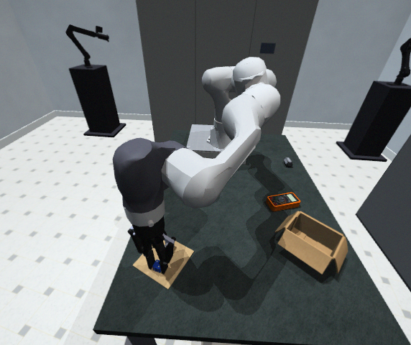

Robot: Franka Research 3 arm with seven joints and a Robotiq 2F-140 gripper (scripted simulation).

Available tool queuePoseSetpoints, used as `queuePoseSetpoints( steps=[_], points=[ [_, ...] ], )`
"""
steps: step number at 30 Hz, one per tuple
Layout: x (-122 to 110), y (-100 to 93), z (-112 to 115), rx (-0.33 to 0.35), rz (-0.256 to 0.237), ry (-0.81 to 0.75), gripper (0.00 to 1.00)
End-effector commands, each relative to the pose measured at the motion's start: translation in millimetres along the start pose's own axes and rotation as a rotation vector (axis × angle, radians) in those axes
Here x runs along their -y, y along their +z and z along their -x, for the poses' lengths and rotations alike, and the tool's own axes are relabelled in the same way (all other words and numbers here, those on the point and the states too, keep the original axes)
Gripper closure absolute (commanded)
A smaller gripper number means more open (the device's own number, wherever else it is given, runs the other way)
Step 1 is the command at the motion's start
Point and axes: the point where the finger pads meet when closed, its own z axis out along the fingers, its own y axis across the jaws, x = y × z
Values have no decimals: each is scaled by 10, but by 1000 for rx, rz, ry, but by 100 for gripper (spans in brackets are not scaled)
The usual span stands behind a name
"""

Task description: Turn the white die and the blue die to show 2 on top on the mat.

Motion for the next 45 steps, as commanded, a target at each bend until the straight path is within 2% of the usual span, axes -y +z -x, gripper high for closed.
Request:
queuePoseSetpoints(
  steps=[1, 8, 22, 31, 32, 45],
  points=[
    [0, -10, 16, 4, 1, 6, 68],
    [1, -129, 15, 4, 1, 6, 68],
    [1, -808, 12, 4, 1, 6, 68],
    [1, -894, 12, 4, 1, 6, 68],
    [1, -894, 12, 4, 1, 6, 0],
    [1, -894, 12, 4, 1, 6, 0]
  ],
)
